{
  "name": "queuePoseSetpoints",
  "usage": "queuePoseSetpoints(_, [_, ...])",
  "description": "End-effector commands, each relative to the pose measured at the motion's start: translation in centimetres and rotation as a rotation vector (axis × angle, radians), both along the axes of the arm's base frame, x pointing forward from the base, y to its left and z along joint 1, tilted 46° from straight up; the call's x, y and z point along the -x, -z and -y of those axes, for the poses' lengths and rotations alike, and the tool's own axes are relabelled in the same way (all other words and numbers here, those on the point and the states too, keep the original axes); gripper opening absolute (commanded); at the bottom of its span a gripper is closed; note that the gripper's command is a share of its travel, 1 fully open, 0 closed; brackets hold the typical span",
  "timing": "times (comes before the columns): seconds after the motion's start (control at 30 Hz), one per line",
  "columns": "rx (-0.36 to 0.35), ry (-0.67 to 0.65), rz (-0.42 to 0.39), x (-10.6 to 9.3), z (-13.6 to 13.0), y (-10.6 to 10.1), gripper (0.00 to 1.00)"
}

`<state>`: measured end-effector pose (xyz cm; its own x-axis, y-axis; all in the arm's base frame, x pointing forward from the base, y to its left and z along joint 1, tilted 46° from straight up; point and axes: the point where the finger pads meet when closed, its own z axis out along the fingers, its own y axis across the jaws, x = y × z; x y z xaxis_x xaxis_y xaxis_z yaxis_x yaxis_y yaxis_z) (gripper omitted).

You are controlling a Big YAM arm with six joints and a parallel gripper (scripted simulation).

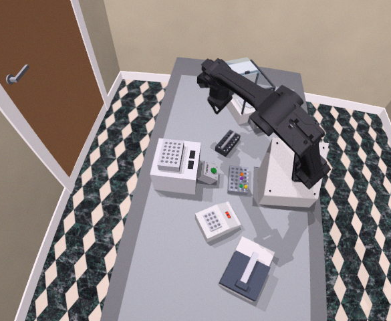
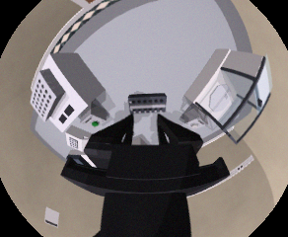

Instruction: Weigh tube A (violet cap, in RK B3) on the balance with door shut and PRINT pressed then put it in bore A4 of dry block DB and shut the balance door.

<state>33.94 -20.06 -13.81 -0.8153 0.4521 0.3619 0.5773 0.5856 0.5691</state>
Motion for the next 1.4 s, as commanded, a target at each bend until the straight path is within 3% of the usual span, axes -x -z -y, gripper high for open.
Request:
queuePoseSetpoints(0.0, [0.032,0.129,-0.086,-0.7,-1.5,-1.6,0.36])
queuePoseSetpoints(0.33, [0.001,0.308,-0.245,0.5,-8.8,-4.4,0.36])
queuePoseSetpoints(0.4, [0.001,0.308,-0.245,0.5,-8.8,-4.4,0.36])
queuePoseSetpoints(0.5, [-0.012,0.37,-0.304,1.3,-11.1,-5.2,0.36])
queuePoseSetpoints(0.9, [-0.062,0.576,-0.518,5.6,-19.2,-7.8,0.36])
queuePoseSetpoints(0.97, [-0.062,0.576,-0.518,5.6,-19.2,-7.8,0.36])
queuePoseSetpoints(1.27, [-0.102,0.727,-0.705,10.3,-24.5,-9.3,0.36])
queuePoseSetpoints(1.37, [-0.095,0.728,-0.704,10.6,-24.7,-9.3,0.36])
